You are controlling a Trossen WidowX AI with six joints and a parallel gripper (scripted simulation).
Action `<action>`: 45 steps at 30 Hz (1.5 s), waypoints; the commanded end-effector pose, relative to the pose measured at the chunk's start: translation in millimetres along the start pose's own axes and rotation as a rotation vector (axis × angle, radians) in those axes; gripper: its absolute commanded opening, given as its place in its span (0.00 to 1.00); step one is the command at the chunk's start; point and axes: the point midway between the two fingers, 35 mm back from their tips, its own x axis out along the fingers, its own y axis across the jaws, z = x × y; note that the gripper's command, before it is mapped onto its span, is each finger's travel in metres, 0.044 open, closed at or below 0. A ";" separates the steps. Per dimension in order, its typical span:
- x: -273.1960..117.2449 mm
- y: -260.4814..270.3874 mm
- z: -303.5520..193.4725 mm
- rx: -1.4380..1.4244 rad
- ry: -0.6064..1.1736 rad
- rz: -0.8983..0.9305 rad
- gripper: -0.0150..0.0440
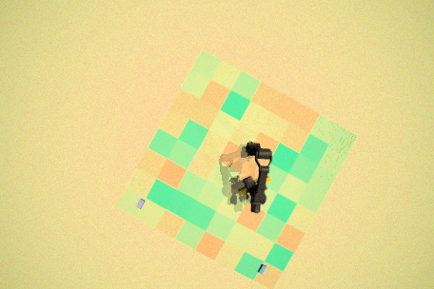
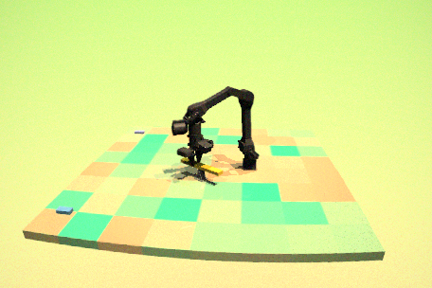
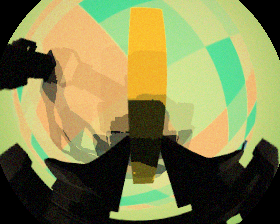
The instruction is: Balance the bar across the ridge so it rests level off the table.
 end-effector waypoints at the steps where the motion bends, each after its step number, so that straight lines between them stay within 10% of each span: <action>1: 0.3 -0.3 0.2 -0.001 -0.002 0.000 0.25; 32: 0.0 0.0 0.0 0.000 0.000 0.000 0.25; 38: 0.0 0.0 0.0 0.000 0.000 0.000 0.52; 45: 0.0 0.0 0.0 0.000 0.000 0.000 0.54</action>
